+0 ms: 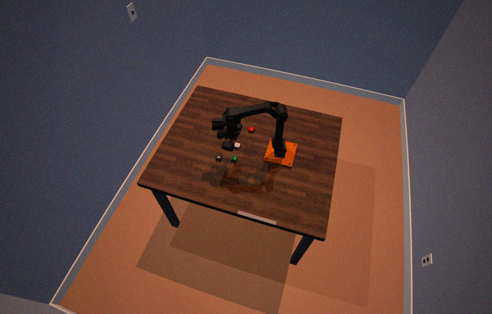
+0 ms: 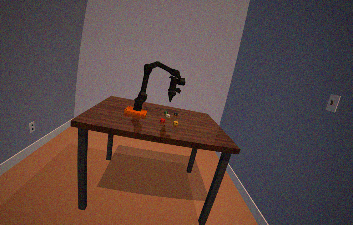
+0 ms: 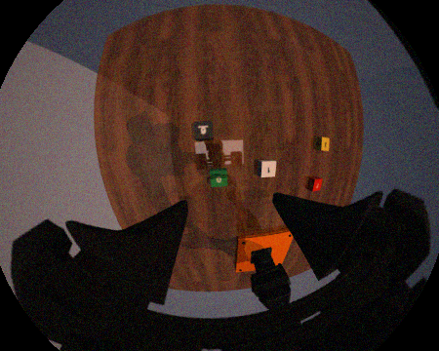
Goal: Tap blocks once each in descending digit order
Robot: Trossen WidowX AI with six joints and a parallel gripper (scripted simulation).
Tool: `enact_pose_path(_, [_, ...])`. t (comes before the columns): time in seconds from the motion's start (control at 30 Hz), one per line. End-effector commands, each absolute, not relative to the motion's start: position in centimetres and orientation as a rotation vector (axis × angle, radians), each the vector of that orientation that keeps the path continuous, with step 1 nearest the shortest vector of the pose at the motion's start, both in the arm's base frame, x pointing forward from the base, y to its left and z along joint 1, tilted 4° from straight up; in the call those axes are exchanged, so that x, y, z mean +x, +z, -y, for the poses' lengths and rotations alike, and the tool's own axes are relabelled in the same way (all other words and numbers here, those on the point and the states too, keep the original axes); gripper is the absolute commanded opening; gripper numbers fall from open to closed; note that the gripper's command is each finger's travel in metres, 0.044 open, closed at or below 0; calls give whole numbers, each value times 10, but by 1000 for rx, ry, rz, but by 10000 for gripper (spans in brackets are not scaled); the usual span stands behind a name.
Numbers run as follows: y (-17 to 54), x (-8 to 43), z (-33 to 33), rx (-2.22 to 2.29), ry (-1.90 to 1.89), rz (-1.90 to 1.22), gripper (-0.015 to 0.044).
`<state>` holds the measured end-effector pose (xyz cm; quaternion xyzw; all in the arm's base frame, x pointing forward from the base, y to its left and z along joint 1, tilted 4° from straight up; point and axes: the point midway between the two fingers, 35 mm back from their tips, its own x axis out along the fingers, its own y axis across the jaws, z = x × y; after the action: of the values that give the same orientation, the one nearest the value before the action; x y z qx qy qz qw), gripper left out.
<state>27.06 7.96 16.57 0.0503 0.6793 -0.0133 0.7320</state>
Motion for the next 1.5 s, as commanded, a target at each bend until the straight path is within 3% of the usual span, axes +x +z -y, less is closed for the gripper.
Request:
enact_pose_path(0.0, [165, 271, -81, 112, -40, -1496, 400])
enact_pose_path(0.43, [166, 273, -82, 113, -40, -1496, 400])
enact_pose_path(0.77, [175, 356, -105, 114, -38, -1489, 400])
enact_pose_path(1.47, [174, 358, -106, 114, -38, -1490, 400])
